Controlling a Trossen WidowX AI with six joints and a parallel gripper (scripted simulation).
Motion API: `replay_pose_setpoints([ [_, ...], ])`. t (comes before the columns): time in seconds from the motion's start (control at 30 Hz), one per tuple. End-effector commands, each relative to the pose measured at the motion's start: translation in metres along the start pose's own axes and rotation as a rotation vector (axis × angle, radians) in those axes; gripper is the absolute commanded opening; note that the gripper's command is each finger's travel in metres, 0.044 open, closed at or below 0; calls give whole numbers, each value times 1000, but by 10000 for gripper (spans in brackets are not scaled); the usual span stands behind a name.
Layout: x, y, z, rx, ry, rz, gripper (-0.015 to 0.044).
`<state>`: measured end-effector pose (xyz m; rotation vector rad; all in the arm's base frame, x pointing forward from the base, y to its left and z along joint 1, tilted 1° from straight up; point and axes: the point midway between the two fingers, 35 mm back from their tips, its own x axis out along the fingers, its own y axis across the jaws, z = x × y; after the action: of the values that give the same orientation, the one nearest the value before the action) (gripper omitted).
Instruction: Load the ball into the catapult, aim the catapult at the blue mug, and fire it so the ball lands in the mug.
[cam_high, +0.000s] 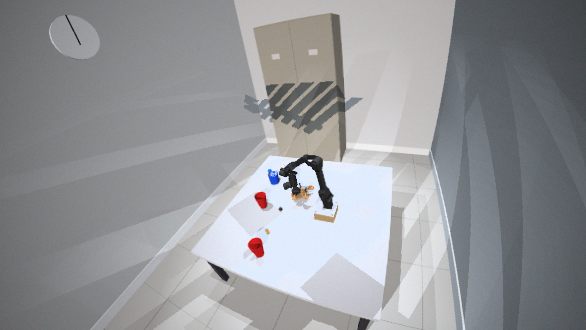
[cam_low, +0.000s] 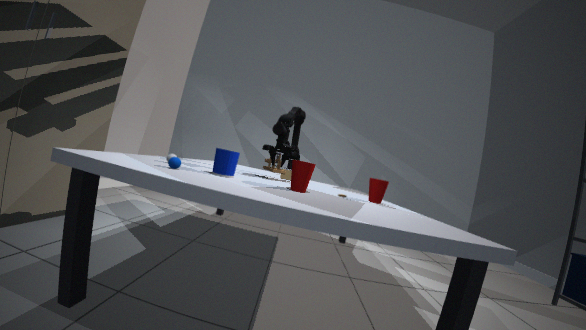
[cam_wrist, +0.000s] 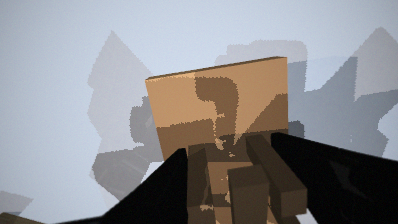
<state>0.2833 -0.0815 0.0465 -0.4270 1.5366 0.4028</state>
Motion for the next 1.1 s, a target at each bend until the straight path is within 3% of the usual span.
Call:
replay_pose_setpoints([
  [0.0, -6, -13, 3, 124, -17, -14, 0],
  [0.27, -5, -40, 2, 369, -19, -14, 0],
  [1.07, 21, -45, 2, 375, -19, -15, 0],
])
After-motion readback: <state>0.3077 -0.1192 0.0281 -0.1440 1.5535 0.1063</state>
